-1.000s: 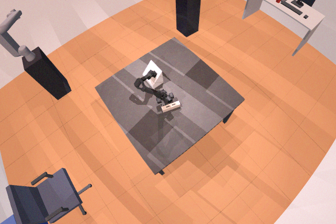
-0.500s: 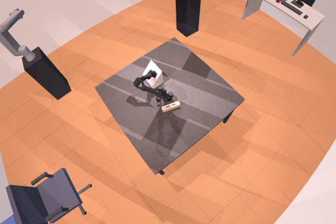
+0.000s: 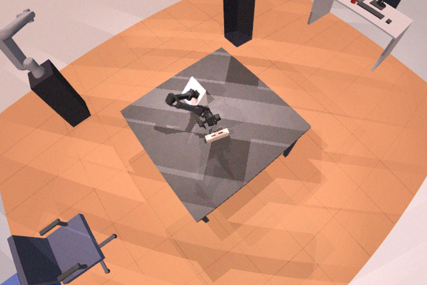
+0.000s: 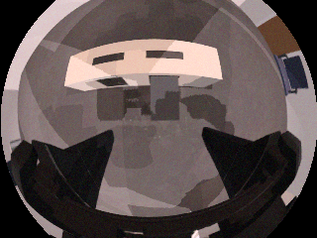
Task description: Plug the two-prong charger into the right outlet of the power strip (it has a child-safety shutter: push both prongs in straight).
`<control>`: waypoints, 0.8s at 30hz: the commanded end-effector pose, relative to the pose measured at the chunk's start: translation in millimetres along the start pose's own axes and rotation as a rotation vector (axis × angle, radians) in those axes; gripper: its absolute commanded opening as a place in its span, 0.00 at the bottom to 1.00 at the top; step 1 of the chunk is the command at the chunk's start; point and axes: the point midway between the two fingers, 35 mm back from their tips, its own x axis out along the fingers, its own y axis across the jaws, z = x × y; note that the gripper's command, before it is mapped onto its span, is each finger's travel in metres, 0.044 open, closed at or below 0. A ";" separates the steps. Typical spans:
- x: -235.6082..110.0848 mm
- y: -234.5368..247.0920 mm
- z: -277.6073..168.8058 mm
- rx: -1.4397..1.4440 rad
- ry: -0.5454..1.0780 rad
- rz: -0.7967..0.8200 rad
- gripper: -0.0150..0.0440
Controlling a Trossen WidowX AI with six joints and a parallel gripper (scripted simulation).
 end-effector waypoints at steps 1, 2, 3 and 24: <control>-34.3 -5.1 9.6 0.006 -0.252 -0.017 1.00; -35.8 -5.4 9.8 0.007 -0.262 -0.018 1.00; -35.8 -5.4 9.8 0.007 -0.262 -0.018 1.00; -35.8 -5.4 9.8 0.007 -0.262 -0.018 1.00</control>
